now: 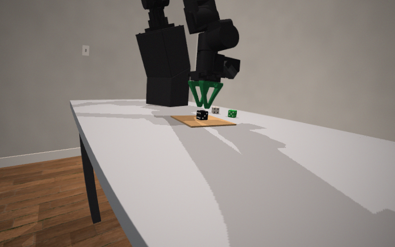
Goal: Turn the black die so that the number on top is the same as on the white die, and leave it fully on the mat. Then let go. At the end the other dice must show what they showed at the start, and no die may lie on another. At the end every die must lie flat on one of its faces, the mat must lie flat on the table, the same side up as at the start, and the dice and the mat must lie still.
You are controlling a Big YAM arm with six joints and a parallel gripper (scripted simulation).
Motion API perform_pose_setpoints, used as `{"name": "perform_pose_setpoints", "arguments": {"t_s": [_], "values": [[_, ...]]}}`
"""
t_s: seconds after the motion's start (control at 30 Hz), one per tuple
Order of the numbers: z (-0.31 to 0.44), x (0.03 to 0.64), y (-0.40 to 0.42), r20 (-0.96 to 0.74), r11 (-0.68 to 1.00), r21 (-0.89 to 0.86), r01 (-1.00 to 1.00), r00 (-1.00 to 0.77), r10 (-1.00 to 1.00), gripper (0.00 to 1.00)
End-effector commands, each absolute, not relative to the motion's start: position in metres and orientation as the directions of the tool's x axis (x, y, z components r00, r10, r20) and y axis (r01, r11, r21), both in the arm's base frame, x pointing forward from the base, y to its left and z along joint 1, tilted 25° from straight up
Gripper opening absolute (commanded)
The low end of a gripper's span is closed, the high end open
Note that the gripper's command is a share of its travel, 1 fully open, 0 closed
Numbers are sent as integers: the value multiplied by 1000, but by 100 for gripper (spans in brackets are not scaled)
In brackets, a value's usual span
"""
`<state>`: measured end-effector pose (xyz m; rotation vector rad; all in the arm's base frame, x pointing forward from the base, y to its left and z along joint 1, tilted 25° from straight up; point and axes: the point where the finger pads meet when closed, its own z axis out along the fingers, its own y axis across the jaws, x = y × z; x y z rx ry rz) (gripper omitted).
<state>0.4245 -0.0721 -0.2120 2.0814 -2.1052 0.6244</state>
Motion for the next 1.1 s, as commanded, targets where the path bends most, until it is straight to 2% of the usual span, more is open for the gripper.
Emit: {"name": "perform_pose_setpoints", "arguments": {"t_s": [0.0,1.07], "values": [[-216,422,-77,363,-31,-195,-980,-42,-931,39],[-217,419,-77,363,-31,-195,-980,-43,-931,39]]}}
